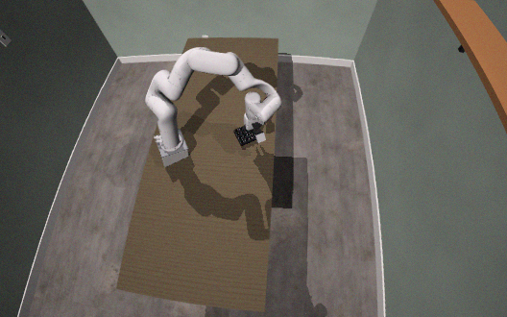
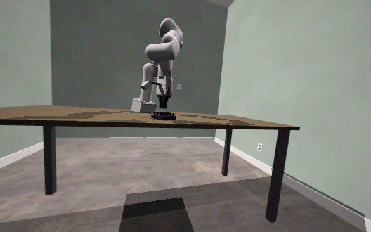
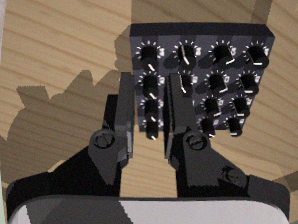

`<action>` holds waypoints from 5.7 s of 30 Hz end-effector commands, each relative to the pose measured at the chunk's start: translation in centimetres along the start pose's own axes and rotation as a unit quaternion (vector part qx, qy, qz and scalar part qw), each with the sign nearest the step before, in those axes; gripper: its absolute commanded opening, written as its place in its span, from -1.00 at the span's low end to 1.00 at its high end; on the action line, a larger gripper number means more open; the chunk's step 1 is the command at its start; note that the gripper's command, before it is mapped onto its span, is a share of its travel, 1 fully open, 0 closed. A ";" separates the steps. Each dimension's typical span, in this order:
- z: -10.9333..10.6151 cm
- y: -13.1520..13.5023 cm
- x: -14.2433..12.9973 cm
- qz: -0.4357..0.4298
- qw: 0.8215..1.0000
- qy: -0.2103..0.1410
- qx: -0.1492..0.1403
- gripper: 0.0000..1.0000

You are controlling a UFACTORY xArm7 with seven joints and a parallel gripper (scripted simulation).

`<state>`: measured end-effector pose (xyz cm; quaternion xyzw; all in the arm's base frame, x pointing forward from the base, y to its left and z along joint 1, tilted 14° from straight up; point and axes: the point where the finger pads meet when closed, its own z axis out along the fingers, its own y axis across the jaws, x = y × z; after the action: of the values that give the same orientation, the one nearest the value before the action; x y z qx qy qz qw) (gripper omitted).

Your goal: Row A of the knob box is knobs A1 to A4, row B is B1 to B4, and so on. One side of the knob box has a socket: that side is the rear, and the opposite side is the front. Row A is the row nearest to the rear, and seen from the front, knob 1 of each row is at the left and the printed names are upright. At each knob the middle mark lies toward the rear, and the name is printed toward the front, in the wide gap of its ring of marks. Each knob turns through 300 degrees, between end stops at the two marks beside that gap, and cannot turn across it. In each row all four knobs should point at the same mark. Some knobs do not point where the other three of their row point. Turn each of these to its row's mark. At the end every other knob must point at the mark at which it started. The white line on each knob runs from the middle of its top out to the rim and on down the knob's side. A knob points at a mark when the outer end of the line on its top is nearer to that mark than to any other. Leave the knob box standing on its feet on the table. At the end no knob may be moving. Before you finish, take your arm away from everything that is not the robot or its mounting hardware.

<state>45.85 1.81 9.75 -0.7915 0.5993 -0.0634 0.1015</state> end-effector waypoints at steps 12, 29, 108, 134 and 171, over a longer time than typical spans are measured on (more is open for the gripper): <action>-0.4 1.1 -1.6 -0.145 0.989 -0.004 -0.003 -0.61; -0.8 2.7 -3.8 -0.356 0.935 -0.008 -0.005 -0.61; -2.2 5.7 -7.8 -0.745 0.667 0.002 0.001 -0.61; -0.3 5.7 -7.7 -0.745 0.668 0.001 0.001 -0.61; 2.3 5.7 -7.6 -0.745 0.668 0.001 0.001 -0.61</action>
<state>38.79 7.84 6.24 -0.9746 -0.1894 -0.1180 0.0203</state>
